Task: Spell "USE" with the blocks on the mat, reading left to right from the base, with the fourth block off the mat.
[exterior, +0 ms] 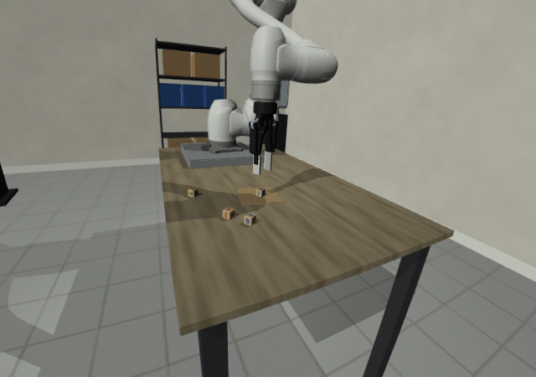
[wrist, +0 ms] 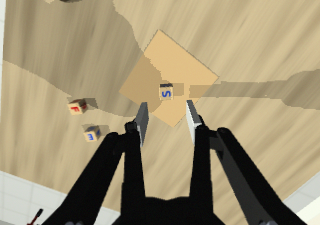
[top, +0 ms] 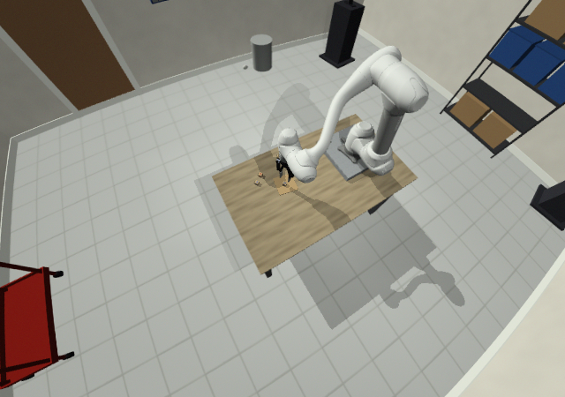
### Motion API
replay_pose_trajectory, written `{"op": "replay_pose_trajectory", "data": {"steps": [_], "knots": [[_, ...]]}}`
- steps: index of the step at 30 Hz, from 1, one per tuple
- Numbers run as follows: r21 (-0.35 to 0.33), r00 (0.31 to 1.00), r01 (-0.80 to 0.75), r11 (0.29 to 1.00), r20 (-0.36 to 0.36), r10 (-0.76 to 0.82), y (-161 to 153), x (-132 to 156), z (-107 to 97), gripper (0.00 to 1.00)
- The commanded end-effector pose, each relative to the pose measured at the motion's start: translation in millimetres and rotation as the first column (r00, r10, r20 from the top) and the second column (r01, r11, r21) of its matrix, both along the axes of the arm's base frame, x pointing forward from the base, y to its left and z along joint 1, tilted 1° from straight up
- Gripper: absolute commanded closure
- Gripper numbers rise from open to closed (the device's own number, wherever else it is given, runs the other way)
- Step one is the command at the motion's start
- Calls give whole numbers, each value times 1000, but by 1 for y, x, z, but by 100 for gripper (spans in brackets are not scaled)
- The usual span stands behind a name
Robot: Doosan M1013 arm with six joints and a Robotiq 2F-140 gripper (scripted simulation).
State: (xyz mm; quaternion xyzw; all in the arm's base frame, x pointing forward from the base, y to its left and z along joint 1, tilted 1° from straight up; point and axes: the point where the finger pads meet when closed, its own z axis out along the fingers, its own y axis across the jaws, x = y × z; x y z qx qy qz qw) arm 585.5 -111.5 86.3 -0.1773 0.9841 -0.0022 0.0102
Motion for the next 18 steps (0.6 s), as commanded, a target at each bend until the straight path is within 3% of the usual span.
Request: {"op": "replay_pose_trajectory", "data": {"steps": [1, 18], "knots": [[-1, 1000, -4, 1000, -2, 4, -1, -2, -1, 63], [-1, 1000, -4, 1000, -2, 4, -1, -2, -4, 63]]}}
